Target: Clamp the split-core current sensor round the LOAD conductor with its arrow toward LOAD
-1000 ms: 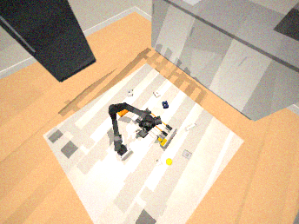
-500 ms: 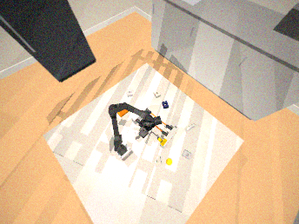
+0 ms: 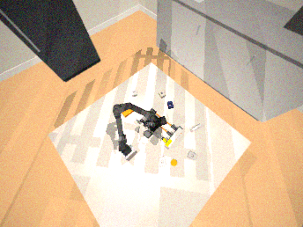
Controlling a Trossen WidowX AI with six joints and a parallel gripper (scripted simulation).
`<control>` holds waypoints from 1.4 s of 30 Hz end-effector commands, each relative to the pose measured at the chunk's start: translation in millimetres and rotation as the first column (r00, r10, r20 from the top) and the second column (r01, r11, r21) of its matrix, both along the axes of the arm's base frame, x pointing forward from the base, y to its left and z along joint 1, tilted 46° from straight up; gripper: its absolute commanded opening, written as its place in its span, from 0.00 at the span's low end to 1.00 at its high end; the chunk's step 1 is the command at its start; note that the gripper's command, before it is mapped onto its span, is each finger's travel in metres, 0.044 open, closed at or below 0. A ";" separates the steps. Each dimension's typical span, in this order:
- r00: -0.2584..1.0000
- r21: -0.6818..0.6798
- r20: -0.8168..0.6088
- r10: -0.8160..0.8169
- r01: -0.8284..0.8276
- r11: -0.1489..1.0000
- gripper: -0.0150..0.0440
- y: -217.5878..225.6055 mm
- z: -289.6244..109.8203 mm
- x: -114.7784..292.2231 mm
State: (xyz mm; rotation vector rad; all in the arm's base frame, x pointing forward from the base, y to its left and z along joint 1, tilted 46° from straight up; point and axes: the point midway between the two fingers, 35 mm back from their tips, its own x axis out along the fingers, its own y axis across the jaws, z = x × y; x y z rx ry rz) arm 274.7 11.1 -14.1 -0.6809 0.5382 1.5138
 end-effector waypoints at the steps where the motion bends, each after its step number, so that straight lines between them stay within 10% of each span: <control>1: 1.000 -0.004 0.012 -0.006 0.006 1.000 0.25 -3.4 2.3 1.2; 12: 1.000 0.000 0.000 0.000 0.000 1.000 0.25 0.0 0.0 0.0; 29: 1.000 -0.001 -0.002 0.003 -0.003 1.000 1.00 -1.1 0.1 0.3; 42: 1.000 0.000 -0.001 -0.001 0.001 1.000 0.49 -0.3 0.2 0.0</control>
